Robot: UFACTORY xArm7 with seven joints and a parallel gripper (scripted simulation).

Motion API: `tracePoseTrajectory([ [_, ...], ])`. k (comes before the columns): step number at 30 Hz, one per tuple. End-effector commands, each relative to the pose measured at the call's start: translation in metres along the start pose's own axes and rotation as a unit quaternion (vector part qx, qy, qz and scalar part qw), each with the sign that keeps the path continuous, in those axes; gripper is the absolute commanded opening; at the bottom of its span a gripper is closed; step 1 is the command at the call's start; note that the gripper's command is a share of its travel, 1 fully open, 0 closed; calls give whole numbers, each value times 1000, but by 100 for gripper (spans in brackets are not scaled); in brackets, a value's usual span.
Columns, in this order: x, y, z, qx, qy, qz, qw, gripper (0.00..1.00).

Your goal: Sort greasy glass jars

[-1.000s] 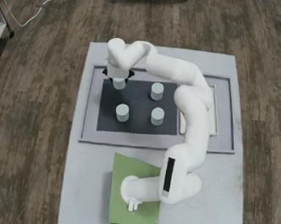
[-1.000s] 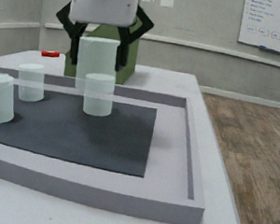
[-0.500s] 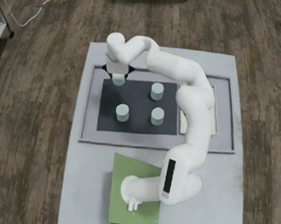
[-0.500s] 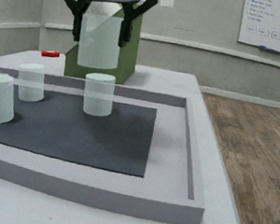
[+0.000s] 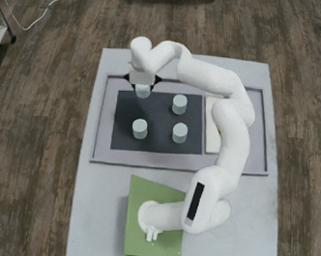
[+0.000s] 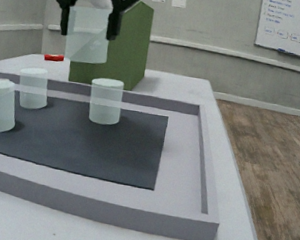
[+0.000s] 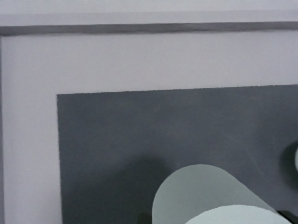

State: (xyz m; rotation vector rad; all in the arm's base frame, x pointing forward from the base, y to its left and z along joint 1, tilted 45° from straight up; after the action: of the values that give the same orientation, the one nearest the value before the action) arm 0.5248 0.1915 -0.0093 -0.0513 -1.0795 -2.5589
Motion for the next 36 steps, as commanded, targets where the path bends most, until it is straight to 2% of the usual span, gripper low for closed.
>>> tracePoseTrajectory([
  [1, 2, 5, 3, -2, 4, 1, 1000, 0],
  [36, 40, 101, 3, -2, 4, 1, 1000, 0],
])
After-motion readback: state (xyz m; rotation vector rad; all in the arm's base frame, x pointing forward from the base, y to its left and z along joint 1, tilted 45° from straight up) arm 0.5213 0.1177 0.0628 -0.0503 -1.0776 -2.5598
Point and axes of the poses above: the point where the finger pads meet when closed, its own z axis back along the fingers, its own y axis across the jaws, x = y × z, the point moved 8 cm from there along z, back along the fingers, and after that the axes turned 14 degrees about z, right-handed, at the moved point
